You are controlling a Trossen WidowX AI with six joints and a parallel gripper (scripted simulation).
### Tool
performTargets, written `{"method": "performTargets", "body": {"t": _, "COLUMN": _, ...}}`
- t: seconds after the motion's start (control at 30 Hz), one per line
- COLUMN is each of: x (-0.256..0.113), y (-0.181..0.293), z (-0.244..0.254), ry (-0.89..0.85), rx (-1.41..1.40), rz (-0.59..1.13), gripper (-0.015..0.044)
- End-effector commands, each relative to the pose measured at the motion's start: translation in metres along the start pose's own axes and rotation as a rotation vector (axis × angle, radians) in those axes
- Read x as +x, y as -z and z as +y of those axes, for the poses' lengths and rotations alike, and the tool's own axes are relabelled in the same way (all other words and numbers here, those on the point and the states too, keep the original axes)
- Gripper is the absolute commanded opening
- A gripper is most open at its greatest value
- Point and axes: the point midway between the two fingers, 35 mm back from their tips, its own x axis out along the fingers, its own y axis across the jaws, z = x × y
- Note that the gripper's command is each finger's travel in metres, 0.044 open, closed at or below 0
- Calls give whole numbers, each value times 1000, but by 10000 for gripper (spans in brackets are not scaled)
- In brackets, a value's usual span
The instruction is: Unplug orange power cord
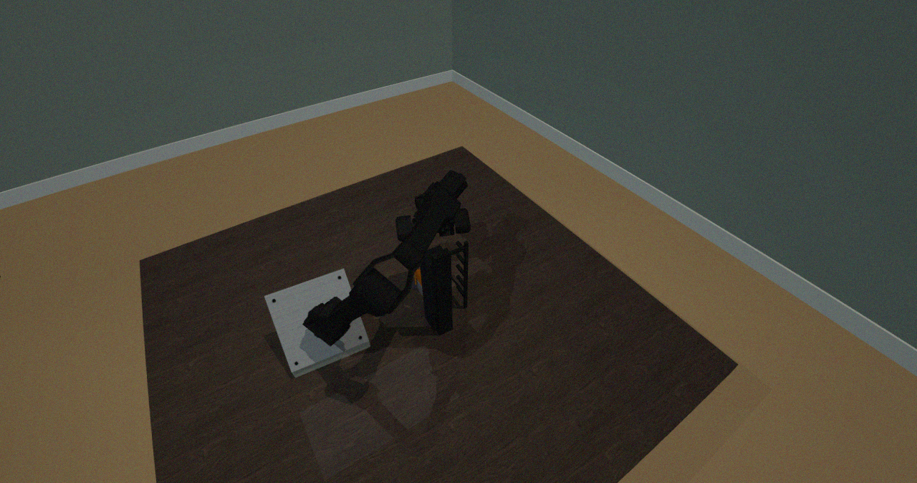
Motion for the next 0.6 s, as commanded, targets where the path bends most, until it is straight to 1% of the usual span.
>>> {"method": "performTargets", "body": {"t": 0.0, "x": 37, "y": 24, "z": 41, "ry": -84, "rx": -209, "rz": 291, "gripper": 160}}
{"method": "performTargets", "body": {"t": 0.07, "x": 47, "y": 36, "z": 54, "ry": -109, "rx": -307, "rz": 418, "gripper": 160}}
{"method": "performTargets", "body": {"t": 0.13, "x": 50, "y": 41, "z": 59, "ry": -116, "rx": -345, "rz": 463, "gripper": 160}}
{"method": "performTargets", "body": {"t": 0.57, "x": 50, "y": 41, "z": 59, "ry": -116, "rx": -345, "rz": 463, "gripper": 160}}
